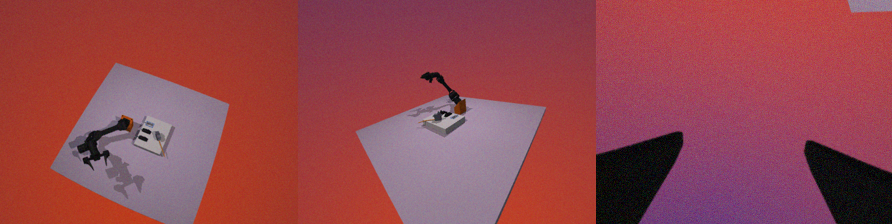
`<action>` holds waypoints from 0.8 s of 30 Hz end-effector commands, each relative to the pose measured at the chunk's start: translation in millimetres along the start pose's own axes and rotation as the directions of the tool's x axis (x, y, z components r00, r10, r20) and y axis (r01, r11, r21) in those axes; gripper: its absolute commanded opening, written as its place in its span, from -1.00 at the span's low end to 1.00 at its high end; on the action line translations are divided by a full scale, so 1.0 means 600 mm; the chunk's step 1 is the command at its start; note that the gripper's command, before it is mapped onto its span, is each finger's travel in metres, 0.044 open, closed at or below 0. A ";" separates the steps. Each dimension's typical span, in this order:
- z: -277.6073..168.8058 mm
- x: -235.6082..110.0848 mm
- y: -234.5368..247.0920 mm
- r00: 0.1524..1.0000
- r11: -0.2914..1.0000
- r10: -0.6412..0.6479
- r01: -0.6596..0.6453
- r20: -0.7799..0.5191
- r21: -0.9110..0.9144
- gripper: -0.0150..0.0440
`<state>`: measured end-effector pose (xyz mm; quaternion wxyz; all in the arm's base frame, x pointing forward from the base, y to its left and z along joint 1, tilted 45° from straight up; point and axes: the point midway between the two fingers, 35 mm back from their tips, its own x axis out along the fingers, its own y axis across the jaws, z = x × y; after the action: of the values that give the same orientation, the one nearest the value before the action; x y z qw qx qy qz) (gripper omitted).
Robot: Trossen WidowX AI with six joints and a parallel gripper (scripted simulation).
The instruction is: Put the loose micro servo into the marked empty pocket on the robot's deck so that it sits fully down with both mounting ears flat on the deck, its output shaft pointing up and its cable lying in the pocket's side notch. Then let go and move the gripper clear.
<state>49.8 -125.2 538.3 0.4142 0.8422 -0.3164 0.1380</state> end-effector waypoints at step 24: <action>-0.107 0.038 -0.153 0.980 0.803 -0.184 0.105 -0.076 -0.587 1.00</action>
<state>122.6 -47.9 534.9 0.6617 0.7019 -0.2563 0.0621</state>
